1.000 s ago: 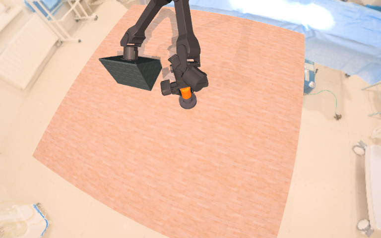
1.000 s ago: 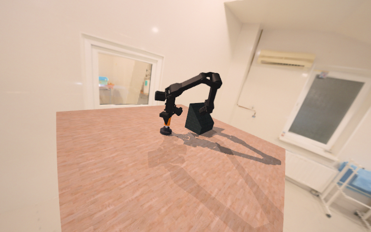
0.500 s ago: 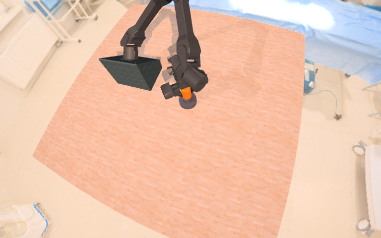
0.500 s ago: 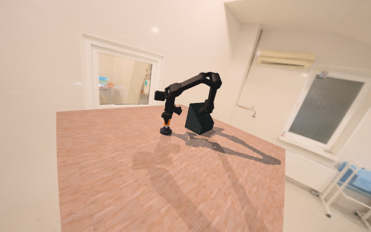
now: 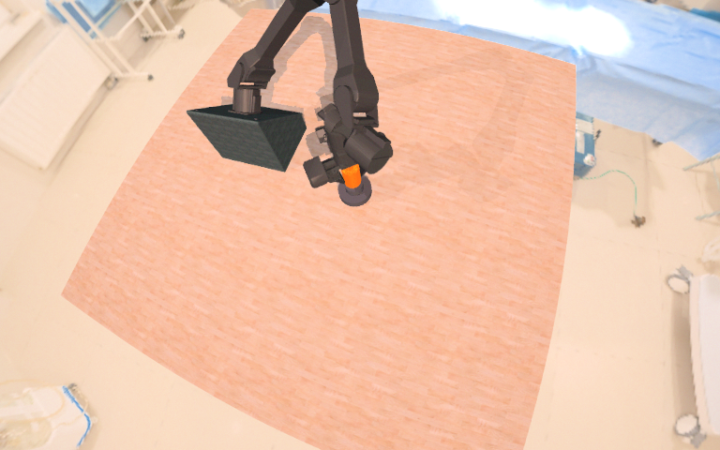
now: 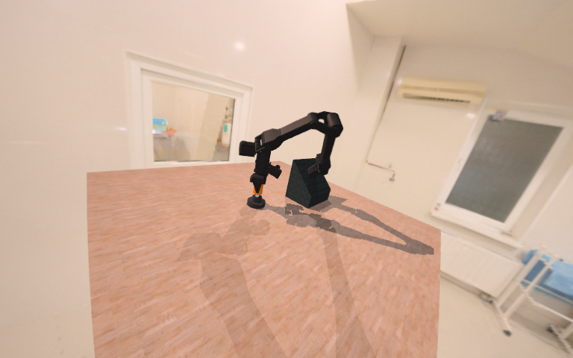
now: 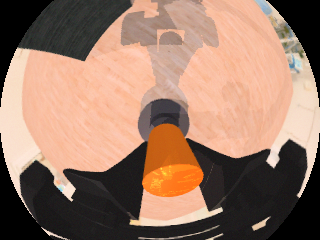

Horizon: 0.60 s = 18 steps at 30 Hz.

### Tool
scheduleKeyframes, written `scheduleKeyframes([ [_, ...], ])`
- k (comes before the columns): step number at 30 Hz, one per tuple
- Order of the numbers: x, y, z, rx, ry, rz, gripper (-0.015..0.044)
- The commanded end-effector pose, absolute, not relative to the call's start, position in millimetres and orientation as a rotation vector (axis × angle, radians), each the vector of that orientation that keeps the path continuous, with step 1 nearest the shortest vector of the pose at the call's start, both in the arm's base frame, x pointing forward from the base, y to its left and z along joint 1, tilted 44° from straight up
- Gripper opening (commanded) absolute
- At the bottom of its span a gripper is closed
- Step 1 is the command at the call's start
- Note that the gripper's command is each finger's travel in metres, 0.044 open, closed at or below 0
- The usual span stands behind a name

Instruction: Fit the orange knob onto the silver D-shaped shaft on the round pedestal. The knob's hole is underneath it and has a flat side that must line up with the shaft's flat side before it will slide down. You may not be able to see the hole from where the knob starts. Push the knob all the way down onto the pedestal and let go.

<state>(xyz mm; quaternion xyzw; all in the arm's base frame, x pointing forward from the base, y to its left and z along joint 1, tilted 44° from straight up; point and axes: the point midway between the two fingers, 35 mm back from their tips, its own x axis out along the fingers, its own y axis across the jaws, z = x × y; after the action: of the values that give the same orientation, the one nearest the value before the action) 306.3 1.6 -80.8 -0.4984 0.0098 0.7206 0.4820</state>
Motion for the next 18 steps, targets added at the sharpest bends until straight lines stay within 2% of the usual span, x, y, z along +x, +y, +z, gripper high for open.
scheduleKeyframes([
  [1, 306.7, 2.5, -81.7, -1.215, 0.022, 1.755, 0.0000],
  [18, 305.0, 12.2, -89.7, -1.217, 0.019, 1.755, 0.0000],
])
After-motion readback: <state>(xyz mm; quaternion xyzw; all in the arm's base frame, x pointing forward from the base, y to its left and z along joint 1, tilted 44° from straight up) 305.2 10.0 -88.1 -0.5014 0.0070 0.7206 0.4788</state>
